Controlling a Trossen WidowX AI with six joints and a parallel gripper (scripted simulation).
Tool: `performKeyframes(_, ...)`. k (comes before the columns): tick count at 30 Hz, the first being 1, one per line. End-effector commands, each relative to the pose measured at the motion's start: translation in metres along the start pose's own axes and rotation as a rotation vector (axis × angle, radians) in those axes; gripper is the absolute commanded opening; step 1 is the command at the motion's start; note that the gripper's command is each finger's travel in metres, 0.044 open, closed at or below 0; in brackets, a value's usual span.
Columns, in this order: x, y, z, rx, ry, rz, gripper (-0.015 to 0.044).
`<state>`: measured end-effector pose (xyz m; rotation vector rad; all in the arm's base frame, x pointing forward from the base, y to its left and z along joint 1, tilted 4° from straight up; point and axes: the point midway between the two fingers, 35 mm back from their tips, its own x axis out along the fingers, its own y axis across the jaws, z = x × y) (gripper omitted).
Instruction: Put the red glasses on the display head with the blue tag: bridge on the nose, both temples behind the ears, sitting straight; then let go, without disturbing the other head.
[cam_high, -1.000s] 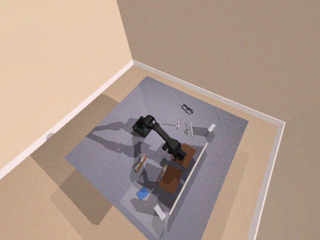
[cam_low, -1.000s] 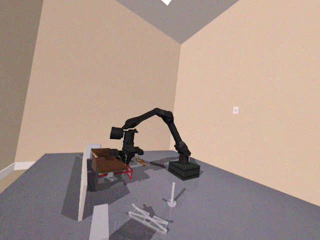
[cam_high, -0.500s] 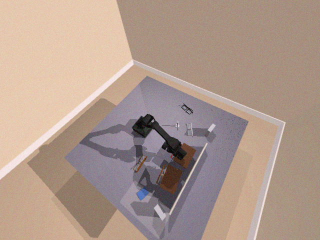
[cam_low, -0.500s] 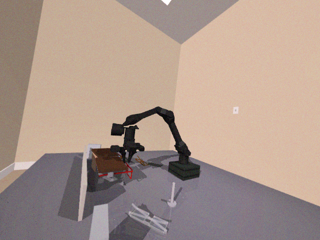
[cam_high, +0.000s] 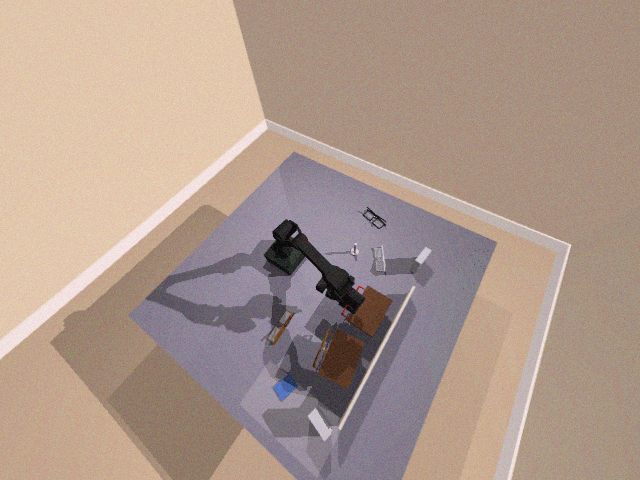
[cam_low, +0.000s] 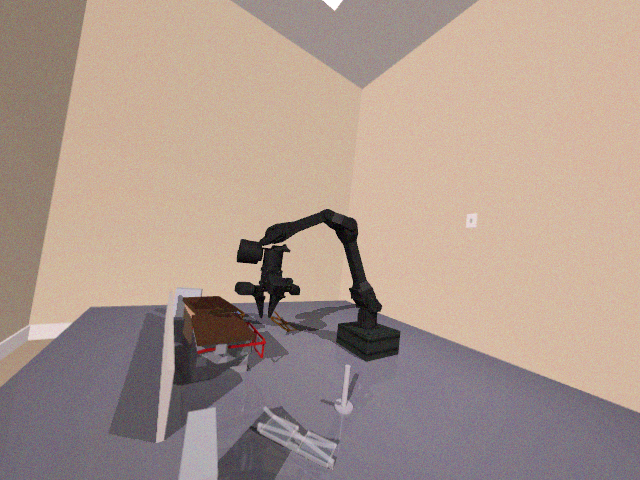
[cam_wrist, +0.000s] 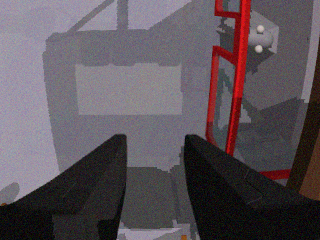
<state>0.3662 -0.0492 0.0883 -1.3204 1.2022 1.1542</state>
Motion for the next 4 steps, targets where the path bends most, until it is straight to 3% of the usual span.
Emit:
performKeyframes(1, -0.0037, 0.0150, -0.0001, -0.004, 0.002, 0.010, 0.0107)
performKeyframes(4, -0.0064, 0.0210, -0.0001, -0.004, 0.002, 0.010, 0.0107)
